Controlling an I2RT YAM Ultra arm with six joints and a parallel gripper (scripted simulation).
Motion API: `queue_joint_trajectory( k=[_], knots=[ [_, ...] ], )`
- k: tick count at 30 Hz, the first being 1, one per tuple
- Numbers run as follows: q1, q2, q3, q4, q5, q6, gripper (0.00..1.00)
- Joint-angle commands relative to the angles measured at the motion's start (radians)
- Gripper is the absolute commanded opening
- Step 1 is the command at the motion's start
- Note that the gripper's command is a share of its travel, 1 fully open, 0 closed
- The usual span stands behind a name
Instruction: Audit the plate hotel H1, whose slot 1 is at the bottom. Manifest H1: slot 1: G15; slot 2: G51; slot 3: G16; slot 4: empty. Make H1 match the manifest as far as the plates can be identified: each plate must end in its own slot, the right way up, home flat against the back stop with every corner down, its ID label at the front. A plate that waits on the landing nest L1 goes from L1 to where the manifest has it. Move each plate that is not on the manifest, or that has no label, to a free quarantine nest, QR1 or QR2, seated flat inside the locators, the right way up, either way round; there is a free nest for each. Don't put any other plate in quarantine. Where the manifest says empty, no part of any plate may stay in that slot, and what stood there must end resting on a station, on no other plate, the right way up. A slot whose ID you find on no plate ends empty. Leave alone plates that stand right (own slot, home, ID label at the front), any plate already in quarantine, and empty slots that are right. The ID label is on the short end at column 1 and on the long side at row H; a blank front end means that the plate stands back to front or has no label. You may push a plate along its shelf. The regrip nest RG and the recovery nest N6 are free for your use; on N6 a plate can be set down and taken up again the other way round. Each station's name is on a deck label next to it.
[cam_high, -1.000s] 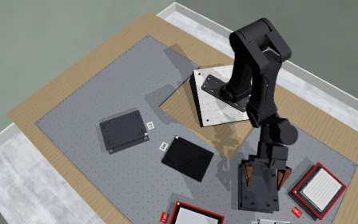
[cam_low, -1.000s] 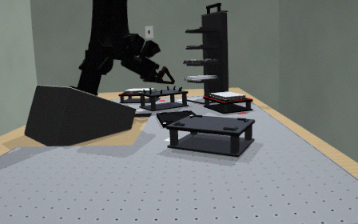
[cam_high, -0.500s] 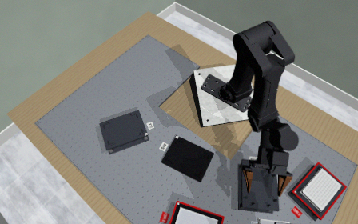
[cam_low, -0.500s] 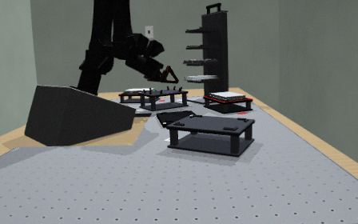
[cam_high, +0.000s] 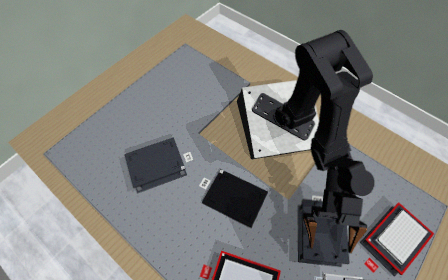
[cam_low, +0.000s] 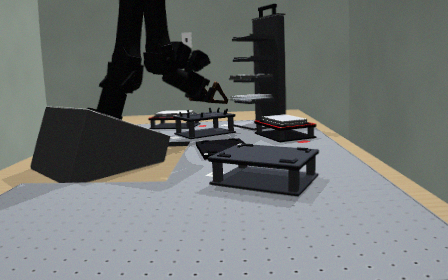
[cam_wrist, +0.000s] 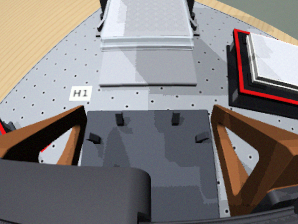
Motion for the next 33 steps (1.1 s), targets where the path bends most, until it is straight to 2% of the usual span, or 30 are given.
queue_joint_trajectory(
  k=[1, 33],
  knots=[
    [-0.006, 0.002, 0.017, -0.013, -0.011, -0.001, 1.0],
    [-0.083, 0.089, 0.15, -0.051, -0.087, -0.014, 1.0]
  ],
)
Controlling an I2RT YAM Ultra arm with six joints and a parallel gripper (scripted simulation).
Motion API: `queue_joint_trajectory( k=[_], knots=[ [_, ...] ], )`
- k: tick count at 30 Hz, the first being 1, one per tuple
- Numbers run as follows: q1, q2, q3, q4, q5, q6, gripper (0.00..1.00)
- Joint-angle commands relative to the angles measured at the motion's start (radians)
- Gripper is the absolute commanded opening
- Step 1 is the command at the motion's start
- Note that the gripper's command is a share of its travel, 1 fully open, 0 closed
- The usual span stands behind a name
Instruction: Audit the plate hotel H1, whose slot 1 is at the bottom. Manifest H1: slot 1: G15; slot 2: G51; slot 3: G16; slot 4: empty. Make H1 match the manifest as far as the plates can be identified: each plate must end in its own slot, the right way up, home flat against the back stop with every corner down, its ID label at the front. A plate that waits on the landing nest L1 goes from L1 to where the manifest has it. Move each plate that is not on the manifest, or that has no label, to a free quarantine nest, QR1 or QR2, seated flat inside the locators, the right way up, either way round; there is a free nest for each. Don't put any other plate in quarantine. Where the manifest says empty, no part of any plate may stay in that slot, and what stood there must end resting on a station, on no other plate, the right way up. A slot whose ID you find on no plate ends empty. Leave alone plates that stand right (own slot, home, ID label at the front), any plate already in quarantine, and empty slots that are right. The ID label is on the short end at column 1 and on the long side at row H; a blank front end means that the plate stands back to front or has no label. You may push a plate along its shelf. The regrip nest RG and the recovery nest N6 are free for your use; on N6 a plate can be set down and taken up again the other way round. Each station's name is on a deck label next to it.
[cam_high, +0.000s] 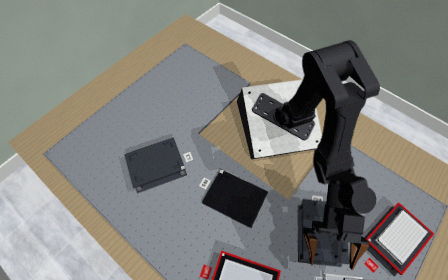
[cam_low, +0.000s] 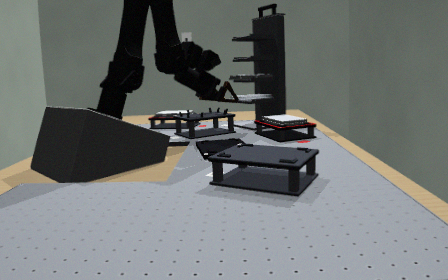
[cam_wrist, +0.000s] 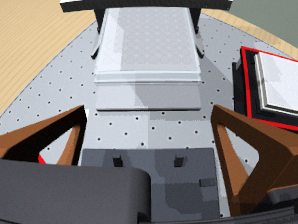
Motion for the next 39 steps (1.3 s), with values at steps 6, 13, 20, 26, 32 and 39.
queue_joint_trajectory(
  k=[6, 13, 20, 26, 32, 39],
  knots=[
    [-0.016, 0.016, 0.044, -0.023, -0.019, -0.003, 1.0],
    [-0.027, 0.032, 0.069, -0.032, -0.03, -0.005, 1.0],
    [-0.042, 0.053, 0.104, -0.044, -0.044, -0.007, 1.0],
    [-0.052, 0.069, 0.13, -0.054, -0.054, -0.009, 1.0],
    [-0.061, 0.084, 0.155, -0.063, -0.064, -0.01, 1.0],
    [-0.065, 0.091, 0.167, -0.068, -0.068, -0.011, 0.86]
  ],
)
